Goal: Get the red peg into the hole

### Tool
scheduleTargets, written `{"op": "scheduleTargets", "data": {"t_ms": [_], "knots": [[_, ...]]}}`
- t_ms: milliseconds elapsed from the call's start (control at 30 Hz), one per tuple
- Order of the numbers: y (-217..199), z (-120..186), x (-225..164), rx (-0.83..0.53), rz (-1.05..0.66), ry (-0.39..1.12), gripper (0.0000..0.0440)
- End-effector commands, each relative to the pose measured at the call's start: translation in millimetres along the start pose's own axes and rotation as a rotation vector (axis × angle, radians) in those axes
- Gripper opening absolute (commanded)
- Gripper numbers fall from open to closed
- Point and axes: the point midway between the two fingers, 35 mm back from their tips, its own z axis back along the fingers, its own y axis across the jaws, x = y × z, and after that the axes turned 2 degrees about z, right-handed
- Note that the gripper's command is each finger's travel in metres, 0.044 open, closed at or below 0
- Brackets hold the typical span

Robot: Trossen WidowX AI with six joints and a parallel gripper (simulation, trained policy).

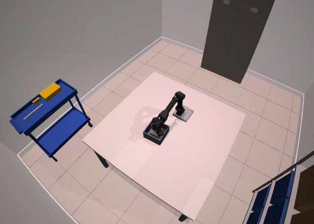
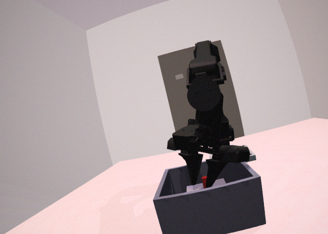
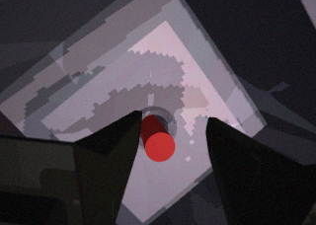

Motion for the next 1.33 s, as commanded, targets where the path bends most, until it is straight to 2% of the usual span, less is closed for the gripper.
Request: {"op": "scheduleTargets", "data": {"t_ms": [0, 267, 300, 733, 1300], "knots": [[16.3, 8.2, 23.0, 0.061, 0.005, -0.037, 0.0216], [30.5, 12.9, 38.8, 0.091, 0.002, 0.003, 0.0426], [33.2, 14.3, 41.1, 0.099, 0.003, 0.006, 0.0440], [75.9, 49.8, 71.6, 0.237, 0.020, 0.002, 0.0440], [77.7, 51.3, 72.7, 0.243, 0.022, -0.001, 0.0440]]}}
